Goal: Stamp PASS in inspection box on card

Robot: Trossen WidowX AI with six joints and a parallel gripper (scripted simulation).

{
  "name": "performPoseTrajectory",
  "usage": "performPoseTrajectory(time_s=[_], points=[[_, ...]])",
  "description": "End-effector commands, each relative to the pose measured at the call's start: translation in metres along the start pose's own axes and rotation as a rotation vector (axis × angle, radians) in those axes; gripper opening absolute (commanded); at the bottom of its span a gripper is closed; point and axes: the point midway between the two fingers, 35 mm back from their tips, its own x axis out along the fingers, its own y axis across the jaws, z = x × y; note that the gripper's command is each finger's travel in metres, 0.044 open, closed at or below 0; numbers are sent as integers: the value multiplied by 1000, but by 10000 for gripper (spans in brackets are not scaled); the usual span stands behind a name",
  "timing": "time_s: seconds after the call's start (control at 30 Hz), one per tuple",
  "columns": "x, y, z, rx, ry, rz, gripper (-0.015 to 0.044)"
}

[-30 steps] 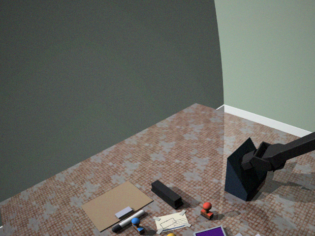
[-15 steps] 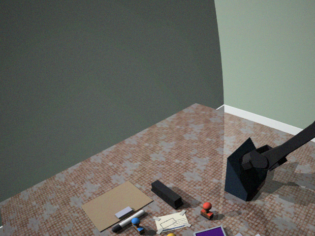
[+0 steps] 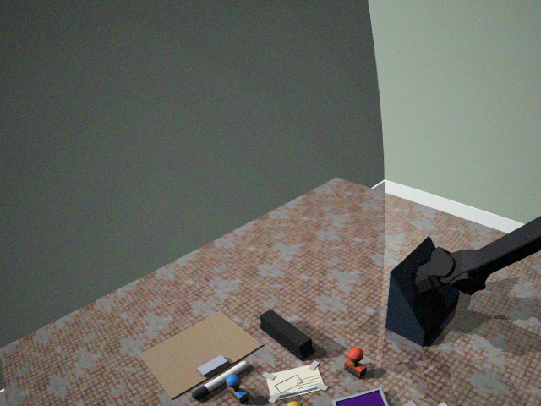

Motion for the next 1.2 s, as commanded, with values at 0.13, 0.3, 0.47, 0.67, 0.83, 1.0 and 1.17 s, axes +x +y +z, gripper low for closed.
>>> performPoseTrajectory(time_s=[0.13, 0.3, 0.47, 0.67, 0.83, 1.0, 1.17], points=[[-18, -109, -82, 497, 91, -8, 217], [-41, -152, -134, 810, 74, 25, 217], [-63, -175, -177, 1069, 20, 71, 217], [-65, -172, -176, 1079, 17, 73, 217], [-64, -172, -176, 1079, 17, 73, 217], [-57, -173, -176, 1079, 18, 72, 217], [-49, -173, -176, 1079, 18, 71, 217]])
